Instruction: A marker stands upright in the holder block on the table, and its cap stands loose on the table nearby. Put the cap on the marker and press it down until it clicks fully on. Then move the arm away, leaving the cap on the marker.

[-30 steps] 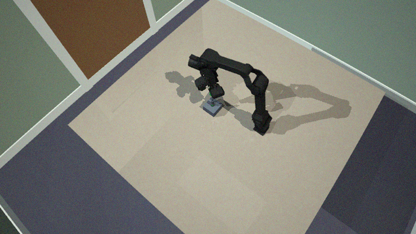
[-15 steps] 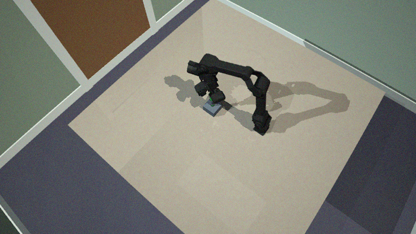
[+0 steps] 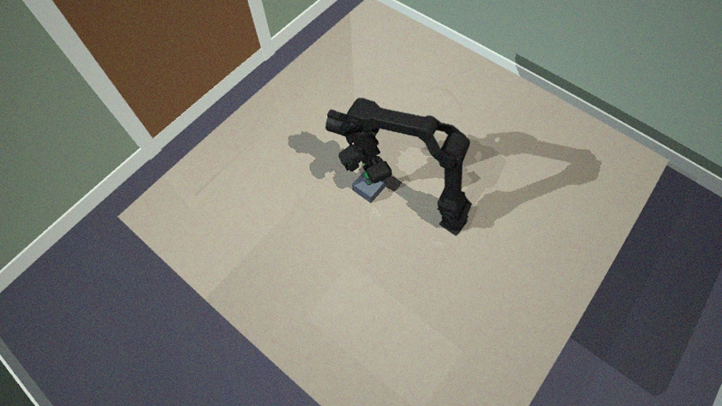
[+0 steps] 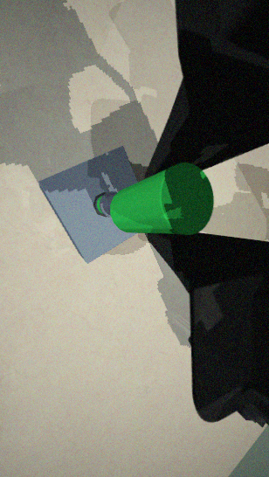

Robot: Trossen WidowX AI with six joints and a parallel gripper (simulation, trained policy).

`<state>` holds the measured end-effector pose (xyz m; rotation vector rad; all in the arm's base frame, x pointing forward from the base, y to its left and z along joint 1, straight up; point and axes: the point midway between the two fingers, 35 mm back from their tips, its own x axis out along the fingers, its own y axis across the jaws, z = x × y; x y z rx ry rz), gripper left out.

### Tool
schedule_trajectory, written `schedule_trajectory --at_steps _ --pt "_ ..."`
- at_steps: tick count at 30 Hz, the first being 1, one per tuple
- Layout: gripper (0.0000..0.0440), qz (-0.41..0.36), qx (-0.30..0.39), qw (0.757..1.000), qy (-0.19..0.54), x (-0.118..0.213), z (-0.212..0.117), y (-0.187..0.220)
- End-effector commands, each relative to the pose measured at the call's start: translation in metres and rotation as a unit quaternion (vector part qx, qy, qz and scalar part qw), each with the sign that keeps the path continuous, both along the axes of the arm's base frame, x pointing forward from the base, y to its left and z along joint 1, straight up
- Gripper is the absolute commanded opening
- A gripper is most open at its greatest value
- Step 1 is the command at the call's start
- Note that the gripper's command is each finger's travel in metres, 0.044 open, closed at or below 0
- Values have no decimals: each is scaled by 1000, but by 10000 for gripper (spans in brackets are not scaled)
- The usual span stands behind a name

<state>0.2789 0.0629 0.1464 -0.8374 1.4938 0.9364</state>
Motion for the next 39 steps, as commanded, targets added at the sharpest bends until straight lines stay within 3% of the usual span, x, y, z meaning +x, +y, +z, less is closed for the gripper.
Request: schedule_trajectory --at_steps 1,18,31,32,39 --pt "0 9 1 1000 10 -2 -14 -1" --pt "6 44 11 999 16 -4 -52 1" --pt "20 61 11 998 11 -4 -60 1" --pt "46 62 11 998 12 -4 -61 1" --pt "62 80 8 997 6 -4 -63 -2"
